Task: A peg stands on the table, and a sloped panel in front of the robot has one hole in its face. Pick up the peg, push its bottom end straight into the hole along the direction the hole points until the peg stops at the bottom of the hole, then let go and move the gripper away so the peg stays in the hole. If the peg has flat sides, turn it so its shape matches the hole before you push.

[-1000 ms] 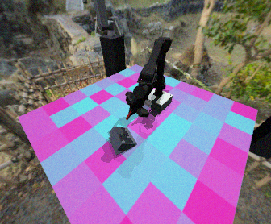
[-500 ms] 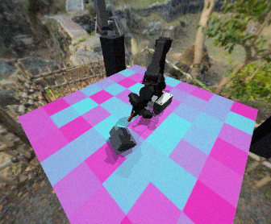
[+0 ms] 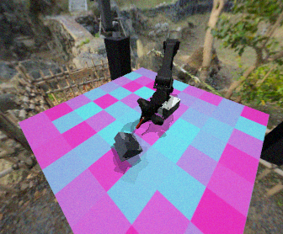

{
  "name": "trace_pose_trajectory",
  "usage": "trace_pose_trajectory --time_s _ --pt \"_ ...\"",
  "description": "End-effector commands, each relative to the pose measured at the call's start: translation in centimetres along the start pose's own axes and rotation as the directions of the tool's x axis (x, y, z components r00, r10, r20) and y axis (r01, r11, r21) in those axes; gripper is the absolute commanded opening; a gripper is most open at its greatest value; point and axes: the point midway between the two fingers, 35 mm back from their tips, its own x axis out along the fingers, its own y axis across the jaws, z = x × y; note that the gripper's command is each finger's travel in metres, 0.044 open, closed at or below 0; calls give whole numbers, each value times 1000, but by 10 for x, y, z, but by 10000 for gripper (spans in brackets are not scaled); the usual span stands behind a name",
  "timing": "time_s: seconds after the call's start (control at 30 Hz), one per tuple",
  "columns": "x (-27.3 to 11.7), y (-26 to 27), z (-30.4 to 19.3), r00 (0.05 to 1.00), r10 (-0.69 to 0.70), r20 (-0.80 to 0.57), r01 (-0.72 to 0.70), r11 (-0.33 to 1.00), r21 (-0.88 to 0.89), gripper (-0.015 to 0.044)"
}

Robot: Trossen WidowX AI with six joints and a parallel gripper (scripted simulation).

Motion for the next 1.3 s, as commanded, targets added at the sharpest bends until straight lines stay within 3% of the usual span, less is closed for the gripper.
trace_pose_trajectory --time_s 0.0,1.27 --pt "-3 6 -1 1000 9 20 -9 1000 9 0" --pt "46 21 0 998 32 58 -33 999 19 0"
